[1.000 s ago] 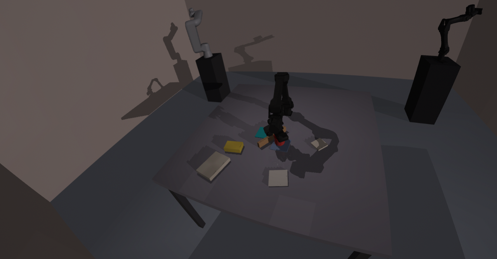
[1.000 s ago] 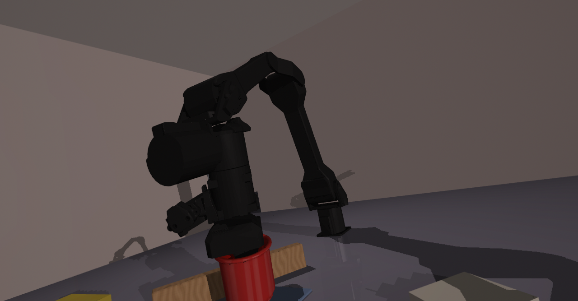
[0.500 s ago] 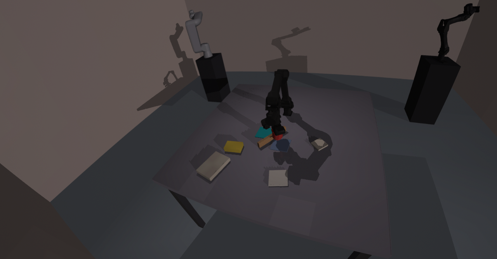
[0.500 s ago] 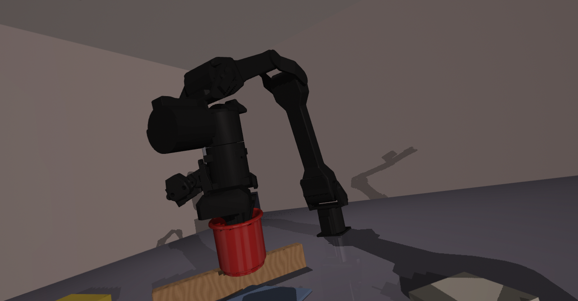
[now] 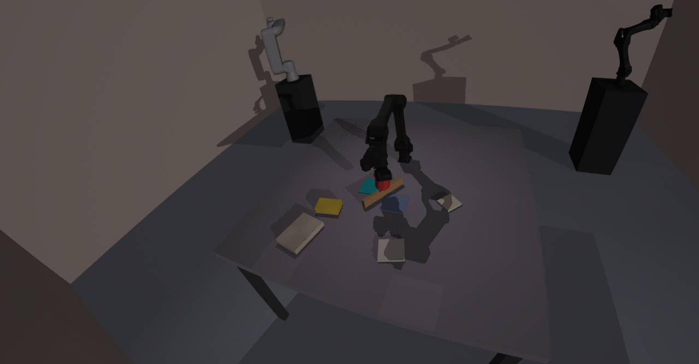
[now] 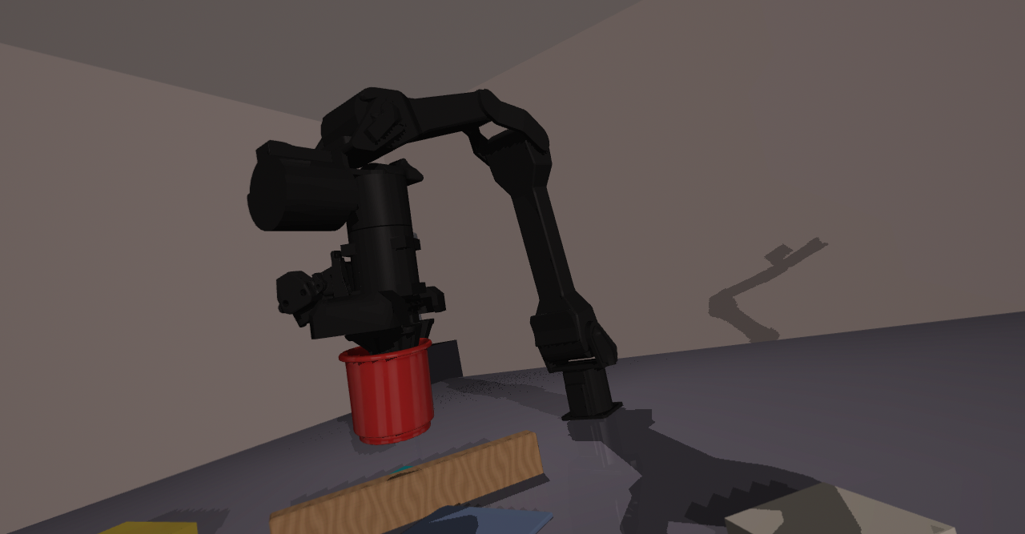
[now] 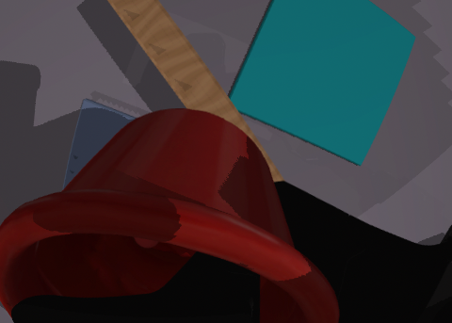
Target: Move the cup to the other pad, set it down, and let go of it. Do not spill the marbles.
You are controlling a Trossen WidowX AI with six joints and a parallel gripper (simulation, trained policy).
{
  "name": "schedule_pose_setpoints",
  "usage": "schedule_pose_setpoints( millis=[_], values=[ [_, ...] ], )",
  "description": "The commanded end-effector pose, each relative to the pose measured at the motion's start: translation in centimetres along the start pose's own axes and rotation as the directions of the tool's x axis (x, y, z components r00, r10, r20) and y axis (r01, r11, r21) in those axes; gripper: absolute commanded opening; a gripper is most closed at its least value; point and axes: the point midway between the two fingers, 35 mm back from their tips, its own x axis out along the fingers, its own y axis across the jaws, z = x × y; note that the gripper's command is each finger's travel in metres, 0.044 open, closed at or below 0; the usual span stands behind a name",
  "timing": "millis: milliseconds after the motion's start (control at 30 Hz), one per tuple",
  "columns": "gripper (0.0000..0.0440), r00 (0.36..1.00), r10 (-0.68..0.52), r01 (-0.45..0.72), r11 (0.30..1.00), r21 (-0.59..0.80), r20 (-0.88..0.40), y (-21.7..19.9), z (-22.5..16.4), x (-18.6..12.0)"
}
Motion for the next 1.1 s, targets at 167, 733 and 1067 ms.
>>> schedule_pose_setpoints(
  millis=[167,733,1067],
  values=[
    [0.0,0.999,0.038,-0.04,0.996,0.074,0.03,-1.4,1.9,-0.4],
    [0.0,0.994,0.069,-0.082,0.982,0.169,0.079,-4.3,4.2,1.1],
    [0.0,0.993,0.075,-0.093,0.974,0.206,0.094,-5.7,4.4,3.1]
  ],
)
